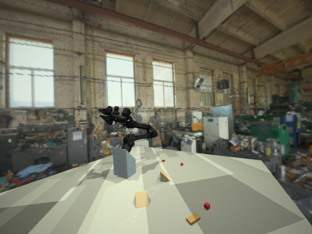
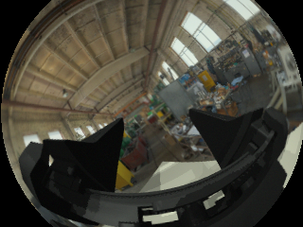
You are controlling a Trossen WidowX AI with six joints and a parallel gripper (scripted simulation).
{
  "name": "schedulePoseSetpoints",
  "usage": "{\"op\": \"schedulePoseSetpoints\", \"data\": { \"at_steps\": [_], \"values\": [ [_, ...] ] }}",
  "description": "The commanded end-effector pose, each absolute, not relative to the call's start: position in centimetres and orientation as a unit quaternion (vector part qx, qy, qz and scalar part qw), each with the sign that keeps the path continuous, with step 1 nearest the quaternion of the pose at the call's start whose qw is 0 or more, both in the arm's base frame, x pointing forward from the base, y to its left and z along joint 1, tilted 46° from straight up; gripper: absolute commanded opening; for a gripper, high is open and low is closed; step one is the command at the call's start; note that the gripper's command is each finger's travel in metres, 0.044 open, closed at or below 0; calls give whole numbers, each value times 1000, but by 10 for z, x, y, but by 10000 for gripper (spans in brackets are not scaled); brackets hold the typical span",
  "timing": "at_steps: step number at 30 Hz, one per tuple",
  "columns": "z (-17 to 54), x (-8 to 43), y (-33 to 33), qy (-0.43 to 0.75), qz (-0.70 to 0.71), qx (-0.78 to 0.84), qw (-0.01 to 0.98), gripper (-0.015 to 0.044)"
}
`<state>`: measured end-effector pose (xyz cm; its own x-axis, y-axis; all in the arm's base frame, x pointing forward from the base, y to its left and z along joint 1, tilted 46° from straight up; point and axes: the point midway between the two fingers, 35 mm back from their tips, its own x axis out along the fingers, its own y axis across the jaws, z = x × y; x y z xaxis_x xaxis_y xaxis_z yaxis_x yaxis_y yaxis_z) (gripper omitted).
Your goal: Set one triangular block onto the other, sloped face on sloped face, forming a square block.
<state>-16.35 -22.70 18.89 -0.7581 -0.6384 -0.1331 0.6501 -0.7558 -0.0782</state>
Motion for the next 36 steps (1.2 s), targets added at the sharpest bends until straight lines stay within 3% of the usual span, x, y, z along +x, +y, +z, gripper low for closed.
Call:
{"op": "schedulePoseSetpoints", "data": {
  "at_steps": [1,11,18,27,36],
  "values": [
    [188,-162,-229,66,-933,49,349,426],
    [112,-37,-295,390,-696,-67,599,440],
    [58,61,-288,520,-433,-224,701,440],
    [-3,156,-227,538,-83,-436,717,440],
    [-55,207,-127,409,253,-623,617,440]
  ]
}}
